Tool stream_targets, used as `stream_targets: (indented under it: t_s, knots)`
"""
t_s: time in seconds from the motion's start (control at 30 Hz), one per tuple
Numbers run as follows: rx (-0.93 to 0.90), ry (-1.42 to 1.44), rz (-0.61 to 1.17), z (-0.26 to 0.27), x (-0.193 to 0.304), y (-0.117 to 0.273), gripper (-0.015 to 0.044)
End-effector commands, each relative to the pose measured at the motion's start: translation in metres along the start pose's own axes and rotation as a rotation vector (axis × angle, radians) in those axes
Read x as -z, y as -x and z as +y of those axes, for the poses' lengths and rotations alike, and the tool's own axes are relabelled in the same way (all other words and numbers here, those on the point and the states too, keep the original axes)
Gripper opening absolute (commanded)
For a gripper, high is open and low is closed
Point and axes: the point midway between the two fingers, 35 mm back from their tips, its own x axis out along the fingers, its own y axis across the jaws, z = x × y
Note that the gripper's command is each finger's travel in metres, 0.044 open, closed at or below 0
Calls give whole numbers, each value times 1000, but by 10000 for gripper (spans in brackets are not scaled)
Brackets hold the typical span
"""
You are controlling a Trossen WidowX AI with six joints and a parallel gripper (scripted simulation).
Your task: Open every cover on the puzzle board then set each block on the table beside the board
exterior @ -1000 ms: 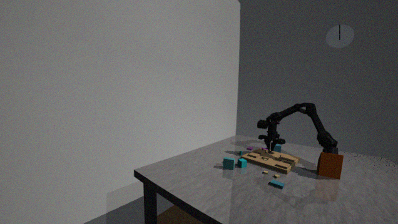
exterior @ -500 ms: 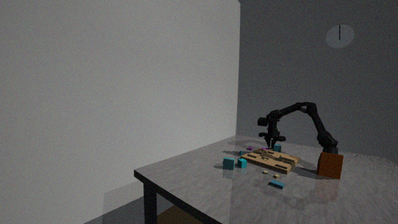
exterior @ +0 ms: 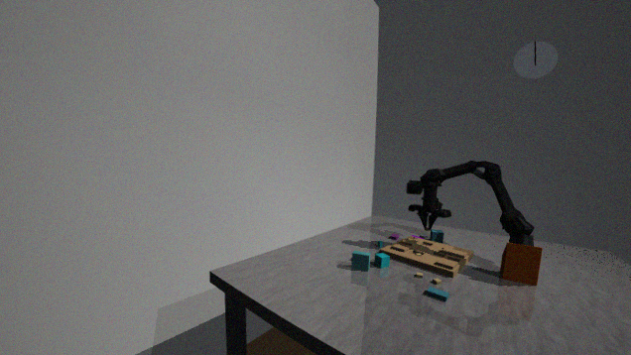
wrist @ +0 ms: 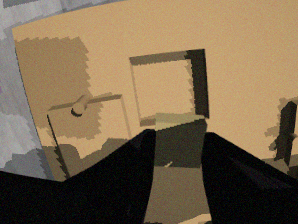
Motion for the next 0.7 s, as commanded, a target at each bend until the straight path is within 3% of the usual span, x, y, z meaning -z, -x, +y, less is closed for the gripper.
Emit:
stream_targets:
  t_s: [0.0, 0.67]
  knots:
    - [-3, -3, 0, 0, 0, 11, 80]
    - [2, -3, 8, -16, -64, 16, 80]
